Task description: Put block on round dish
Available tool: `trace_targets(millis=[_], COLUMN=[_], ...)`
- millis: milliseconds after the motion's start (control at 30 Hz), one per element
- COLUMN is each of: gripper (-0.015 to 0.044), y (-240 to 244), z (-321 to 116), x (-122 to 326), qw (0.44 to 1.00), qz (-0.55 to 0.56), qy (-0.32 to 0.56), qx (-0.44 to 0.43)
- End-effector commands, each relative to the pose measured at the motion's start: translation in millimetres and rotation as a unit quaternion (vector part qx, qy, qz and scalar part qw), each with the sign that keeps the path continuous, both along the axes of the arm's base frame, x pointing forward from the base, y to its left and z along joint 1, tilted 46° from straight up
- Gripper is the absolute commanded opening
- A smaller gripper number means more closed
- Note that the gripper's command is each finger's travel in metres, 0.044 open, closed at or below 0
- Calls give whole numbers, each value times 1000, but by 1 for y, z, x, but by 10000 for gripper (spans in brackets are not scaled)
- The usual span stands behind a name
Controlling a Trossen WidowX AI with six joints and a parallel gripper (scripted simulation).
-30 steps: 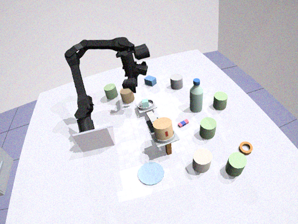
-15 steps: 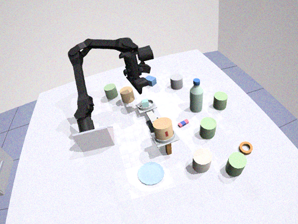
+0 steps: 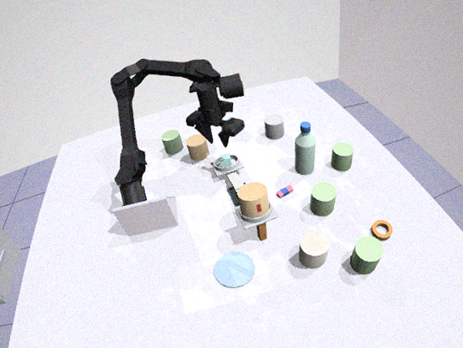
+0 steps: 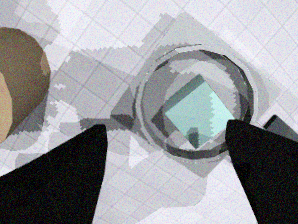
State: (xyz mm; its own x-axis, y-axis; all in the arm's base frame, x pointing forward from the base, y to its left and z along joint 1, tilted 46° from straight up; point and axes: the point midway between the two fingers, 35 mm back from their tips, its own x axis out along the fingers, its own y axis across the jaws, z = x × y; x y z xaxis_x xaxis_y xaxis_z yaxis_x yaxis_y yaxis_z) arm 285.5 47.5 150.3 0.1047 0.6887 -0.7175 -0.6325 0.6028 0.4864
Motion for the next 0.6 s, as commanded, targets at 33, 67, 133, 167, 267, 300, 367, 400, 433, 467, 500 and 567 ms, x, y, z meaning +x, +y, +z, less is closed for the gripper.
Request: trace_targets(millis=[33,67,133,167,267,300,367,400,433,467,500,567], gripper=[260,260,260,260,260,260,260,260,260,260,260,260], y=[-4,-5,-7,-8,-11,-12,-14,-15,-16,-17,-18,-19], z=[-5,-6,-8,-9,-12,-13,-15,-16,-17,-18,-19,-20], x=[2,3,4,4,5,6,7,7,7,8,8,9], qw=[997,996,992,989,980,977,969,964,960,955,949,942], qz=[57,70,95,107,144,156,180,192,204,215,227,242], qy=[-52,-63,-87,-99,-135,-147,-170,-182,-194,-206,-217,-233], qx=[-3,-4,-6,-7,-10,-11,-13,-14,-15,-16,-17,-19])
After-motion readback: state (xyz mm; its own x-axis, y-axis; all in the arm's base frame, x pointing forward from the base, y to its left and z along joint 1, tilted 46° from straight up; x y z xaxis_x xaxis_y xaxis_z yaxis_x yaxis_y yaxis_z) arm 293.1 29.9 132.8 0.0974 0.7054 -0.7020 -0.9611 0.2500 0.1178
